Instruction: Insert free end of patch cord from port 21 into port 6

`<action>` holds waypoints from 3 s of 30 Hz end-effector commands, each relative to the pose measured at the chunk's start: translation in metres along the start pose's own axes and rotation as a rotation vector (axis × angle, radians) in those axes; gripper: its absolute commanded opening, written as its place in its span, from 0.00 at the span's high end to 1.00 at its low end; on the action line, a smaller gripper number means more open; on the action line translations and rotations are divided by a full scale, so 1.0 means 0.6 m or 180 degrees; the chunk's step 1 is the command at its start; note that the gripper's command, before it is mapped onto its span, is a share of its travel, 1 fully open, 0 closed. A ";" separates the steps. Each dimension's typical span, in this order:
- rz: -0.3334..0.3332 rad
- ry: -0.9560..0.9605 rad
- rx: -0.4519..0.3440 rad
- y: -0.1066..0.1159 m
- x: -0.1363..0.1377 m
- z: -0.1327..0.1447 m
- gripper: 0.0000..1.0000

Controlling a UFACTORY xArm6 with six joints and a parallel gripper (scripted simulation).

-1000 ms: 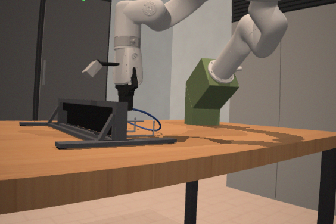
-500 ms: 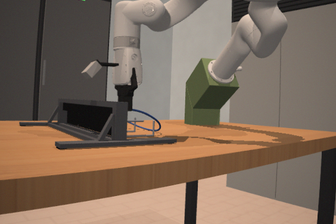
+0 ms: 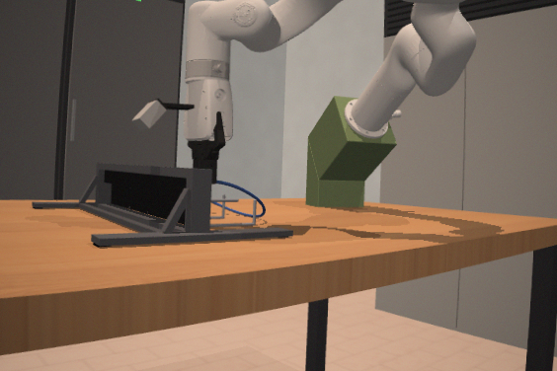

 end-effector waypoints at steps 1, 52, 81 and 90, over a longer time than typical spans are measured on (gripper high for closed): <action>0.0002 0.0003 0.0009 0.002 0.000 -0.005 1.00; 0.0002 0.0003 0.0009 0.003 0.002 -0.040 1.00; 0.0002 0.0003 0.0010 0.003 0.003 -0.043 1.00; 0.0002 0.0003 0.0010 0.003 0.003 -0.043 1.00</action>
Point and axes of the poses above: the point where the finger pads meet when closed, its own y axis back along the fingers, its own x axis across the jaws, z = x × y, the point moved 2 cm from there along y, back along the fingers, and after that the axes turned 4 degrees about y, right-handed, at the moved point
